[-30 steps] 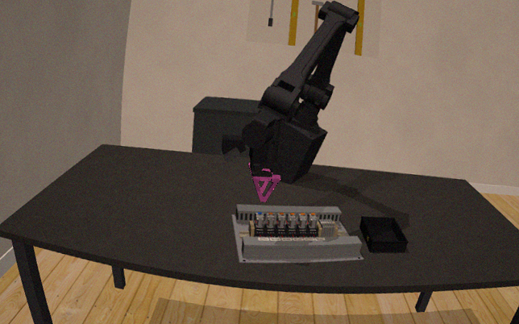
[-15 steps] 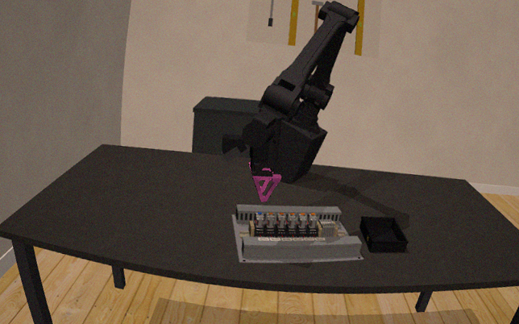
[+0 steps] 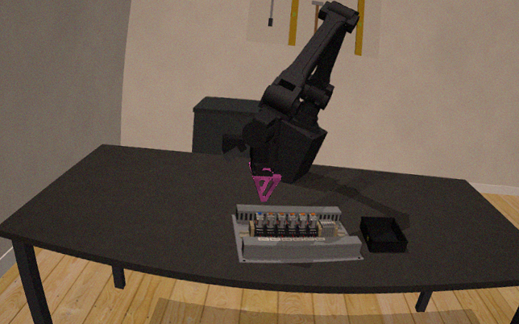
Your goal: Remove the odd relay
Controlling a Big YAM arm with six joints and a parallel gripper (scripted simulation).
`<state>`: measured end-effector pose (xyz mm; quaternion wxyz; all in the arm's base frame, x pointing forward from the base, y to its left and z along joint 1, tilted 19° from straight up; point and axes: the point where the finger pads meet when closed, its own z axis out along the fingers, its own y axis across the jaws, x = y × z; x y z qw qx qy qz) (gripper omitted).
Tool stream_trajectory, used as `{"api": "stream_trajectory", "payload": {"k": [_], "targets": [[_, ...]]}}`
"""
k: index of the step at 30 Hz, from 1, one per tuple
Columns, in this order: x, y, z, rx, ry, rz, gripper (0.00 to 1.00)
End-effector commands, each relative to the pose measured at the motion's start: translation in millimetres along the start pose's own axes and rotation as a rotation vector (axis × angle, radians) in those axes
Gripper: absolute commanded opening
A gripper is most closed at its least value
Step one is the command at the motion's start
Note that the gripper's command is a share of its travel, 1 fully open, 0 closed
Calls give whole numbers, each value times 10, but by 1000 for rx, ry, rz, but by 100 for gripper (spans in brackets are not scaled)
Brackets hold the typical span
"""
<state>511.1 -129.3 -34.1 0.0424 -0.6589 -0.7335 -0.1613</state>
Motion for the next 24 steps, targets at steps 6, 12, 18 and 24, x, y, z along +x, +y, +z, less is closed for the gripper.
{"api": "stream_trajectory", "payload": {"k": [6, 12, 18, 24], "targets": [[11, 262, -136, -34, -19, -22, 59], [11, 262, -137, -35, -19, -22, 59], [11, 263, -137, -35, -19, -22, 59], [6, 261, -111, -34, -19, -21, 59]]}}
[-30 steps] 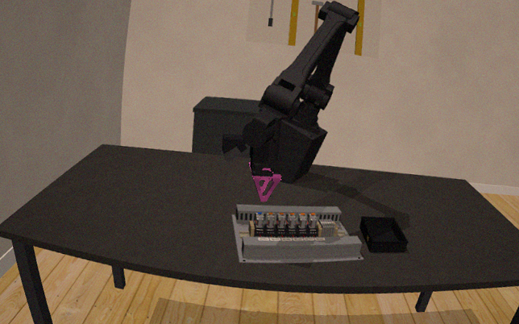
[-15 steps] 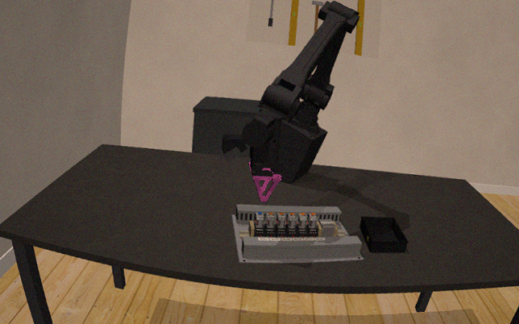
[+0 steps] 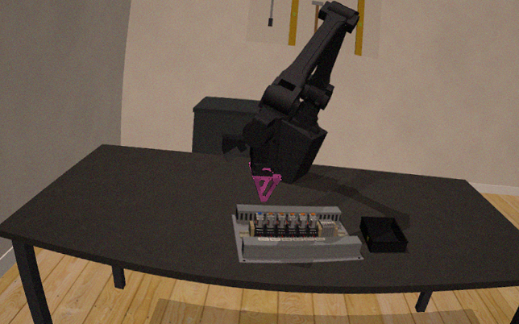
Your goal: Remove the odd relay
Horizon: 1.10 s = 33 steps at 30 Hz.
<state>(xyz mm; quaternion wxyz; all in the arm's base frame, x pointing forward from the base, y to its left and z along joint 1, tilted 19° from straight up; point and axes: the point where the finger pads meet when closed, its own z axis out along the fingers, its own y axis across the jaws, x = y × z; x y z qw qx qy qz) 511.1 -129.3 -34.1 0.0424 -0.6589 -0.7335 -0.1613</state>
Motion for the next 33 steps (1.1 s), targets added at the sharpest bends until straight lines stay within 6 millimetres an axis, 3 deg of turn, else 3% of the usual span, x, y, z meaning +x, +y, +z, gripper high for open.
{"api": "stream_trajectory", "payload": {"k": [1, 11, 18, 33], "targets": [[2, 263, -93, -35, -19, -21, 59], [20, 130, 267, -15, -10, -10, 59], [32, 90, 400, -11, -8, -8, 59], [39, 107, 411, -17, -11, -16, 59]]}}
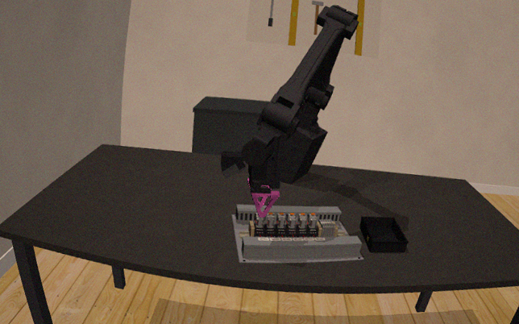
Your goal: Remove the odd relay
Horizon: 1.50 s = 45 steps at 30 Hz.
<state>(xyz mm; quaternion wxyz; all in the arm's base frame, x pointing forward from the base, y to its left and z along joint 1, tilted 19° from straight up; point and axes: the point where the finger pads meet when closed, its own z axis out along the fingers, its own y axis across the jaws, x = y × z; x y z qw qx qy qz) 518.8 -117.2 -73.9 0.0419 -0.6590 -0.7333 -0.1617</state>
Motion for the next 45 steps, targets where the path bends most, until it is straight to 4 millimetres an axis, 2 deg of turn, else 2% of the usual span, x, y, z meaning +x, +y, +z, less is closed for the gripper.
{"api": "stream_trajectory", "payload": {"k": [1, 45], "targets": [[42, 96, -13, -16, -11, -17, 59], [49, 57, 12, -11, -9, -18, 59]]}}
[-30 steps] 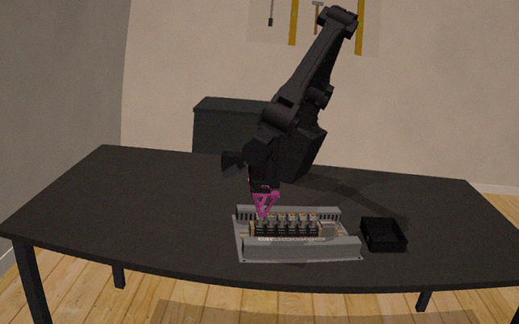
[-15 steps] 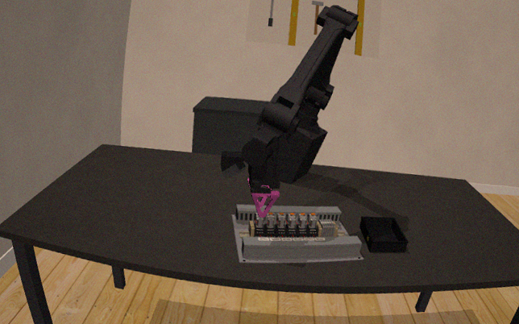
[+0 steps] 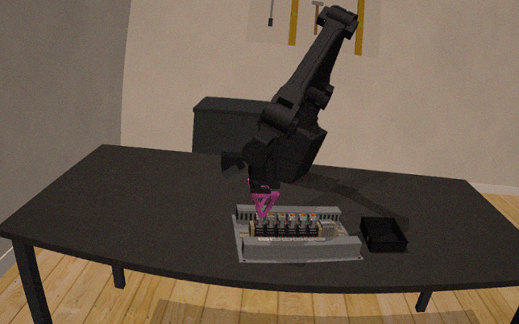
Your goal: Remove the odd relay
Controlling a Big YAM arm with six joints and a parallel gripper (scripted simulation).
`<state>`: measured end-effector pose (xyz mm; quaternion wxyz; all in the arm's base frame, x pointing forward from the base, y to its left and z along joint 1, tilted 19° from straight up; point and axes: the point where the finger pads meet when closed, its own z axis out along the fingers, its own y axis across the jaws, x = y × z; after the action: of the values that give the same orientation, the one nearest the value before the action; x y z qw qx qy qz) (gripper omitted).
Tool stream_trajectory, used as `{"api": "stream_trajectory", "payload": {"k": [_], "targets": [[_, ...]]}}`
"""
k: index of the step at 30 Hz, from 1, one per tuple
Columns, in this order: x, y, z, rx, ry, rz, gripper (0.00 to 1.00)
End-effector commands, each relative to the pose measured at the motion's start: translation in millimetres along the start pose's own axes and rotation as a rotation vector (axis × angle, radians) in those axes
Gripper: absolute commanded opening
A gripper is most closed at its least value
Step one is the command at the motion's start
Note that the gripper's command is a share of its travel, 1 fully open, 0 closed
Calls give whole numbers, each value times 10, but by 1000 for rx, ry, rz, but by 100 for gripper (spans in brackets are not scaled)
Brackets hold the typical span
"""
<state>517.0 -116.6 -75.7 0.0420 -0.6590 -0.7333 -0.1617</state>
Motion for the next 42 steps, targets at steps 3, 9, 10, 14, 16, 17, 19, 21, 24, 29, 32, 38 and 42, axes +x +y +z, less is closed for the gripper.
{"api": "stream_trajectory", "payload": {"k": [3, 9, 10, 14, 16, 17, 19, 21, 24, 29, 32, 38, 42], "targets": [[44, 85, -8, -12, -9, -18, 59], [37, 113, -22, -16, -11, -20, 59], [36, 116, -23, -16, -11, -20, 59], [34, 122, -26, -17, -11, -20, 59], [34, 124, -27, -18, -12, -20, 59], [34, 125, -28, -18, -12, -20, 59], [33, 126, -28, -18, -12, -20, 59], [33, 127, -28, -18, -12, -20, 59], [33, 128, -29, -18, -12, -20, 59], [33, 129, -30, -18, -12, -20, 59], [32, 129, -28, -18, -12, -20, 59], [29, 125, -8, -17, -12, -20, 59], [25, 118, 29, -16, -11, -17, 59]]}}
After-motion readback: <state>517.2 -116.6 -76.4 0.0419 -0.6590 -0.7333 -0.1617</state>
